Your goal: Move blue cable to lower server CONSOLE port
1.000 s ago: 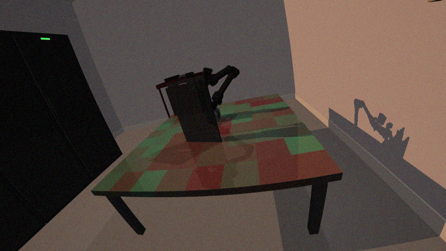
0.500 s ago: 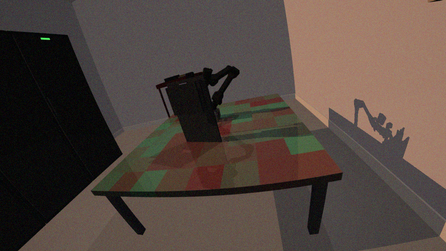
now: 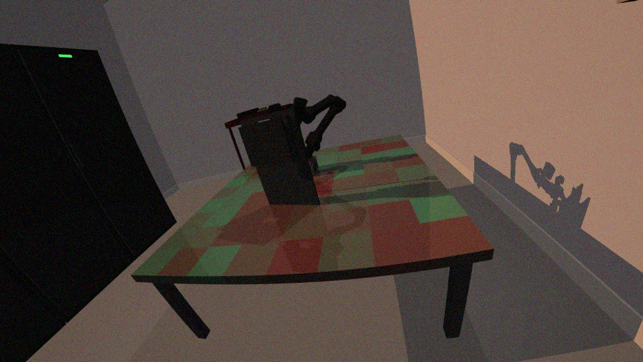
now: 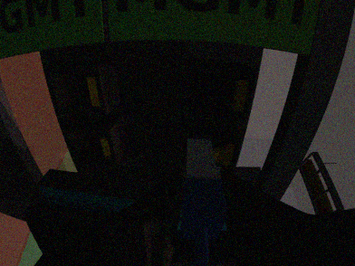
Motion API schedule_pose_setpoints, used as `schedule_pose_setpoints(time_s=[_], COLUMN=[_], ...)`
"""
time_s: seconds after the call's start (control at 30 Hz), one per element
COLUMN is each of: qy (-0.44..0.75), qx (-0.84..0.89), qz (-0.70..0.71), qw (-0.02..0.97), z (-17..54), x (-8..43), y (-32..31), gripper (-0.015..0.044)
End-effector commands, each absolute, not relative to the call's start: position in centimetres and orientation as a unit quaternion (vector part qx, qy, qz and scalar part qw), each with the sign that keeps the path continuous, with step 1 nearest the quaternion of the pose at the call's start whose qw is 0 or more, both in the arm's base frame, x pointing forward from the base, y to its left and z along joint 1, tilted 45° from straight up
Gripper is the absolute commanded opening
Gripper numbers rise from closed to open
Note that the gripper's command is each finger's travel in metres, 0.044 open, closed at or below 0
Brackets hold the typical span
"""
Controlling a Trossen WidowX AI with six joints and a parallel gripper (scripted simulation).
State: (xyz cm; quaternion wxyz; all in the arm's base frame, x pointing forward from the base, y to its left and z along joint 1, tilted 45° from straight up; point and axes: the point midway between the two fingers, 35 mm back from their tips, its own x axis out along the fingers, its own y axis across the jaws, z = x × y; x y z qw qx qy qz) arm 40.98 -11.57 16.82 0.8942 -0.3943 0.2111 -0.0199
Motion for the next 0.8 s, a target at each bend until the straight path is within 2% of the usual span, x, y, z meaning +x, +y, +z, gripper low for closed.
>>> schedule_pose_setpoints(time_s=[0.0, 0.77], qy=[0.211, 0.211], qx=[-0.393, -0.393], qz=[-0.019, -0.019], qw=[0.895, 0.895], z=[16.8, 17.1], x=[40.6, 39.2], y=[-11.5, -11.5], gripper=[0.0, 0.0])
